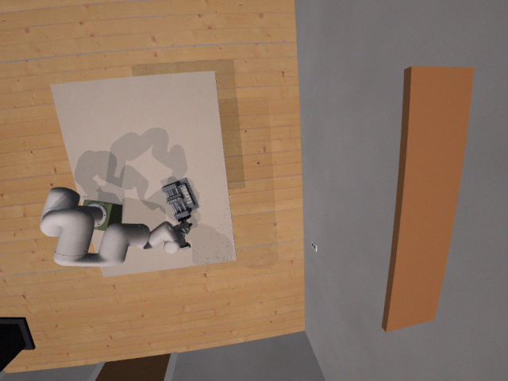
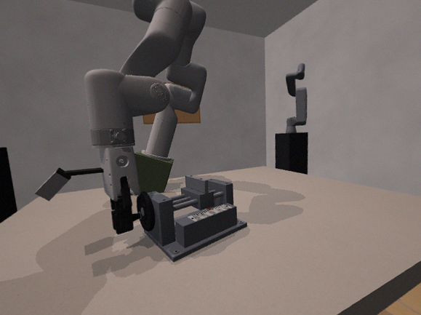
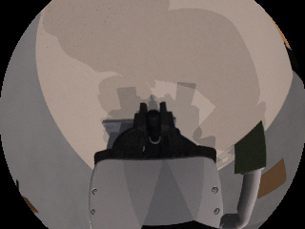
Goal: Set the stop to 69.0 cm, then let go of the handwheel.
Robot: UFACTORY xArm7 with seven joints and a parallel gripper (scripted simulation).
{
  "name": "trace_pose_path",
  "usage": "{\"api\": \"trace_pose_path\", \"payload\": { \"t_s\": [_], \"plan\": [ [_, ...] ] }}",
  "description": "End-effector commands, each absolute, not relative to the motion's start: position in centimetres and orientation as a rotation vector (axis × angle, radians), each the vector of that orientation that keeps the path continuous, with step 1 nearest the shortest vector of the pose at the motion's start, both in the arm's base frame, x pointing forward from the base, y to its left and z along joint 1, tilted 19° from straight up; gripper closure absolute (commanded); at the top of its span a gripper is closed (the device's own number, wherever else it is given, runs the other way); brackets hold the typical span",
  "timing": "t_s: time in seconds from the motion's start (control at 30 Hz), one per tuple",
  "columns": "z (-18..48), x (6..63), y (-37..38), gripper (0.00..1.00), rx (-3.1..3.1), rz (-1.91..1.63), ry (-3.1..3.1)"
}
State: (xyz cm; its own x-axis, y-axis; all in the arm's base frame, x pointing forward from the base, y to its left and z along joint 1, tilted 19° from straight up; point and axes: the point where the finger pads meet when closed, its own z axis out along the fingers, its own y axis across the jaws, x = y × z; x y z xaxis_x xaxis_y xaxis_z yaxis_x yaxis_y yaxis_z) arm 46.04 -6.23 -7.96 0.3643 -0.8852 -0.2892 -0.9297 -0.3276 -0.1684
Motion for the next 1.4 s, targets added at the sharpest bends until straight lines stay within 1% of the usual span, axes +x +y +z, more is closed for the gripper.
{"api": "trace_pose_path", "payload": {
  "t_s": [0.0, 0.63, 1.37],
  "plan": [
    [-7.3, 45.7, -6.7, 0.94, -2.326, 0.204, 1.605],
    [-4.5, 46.3, -7.4, 0.94, -2.326, 0.204, 1.605],
    [-3.7, 49.5, -6.3, 0.94, -2.326, 0.204, 1.605]
  ]
}}
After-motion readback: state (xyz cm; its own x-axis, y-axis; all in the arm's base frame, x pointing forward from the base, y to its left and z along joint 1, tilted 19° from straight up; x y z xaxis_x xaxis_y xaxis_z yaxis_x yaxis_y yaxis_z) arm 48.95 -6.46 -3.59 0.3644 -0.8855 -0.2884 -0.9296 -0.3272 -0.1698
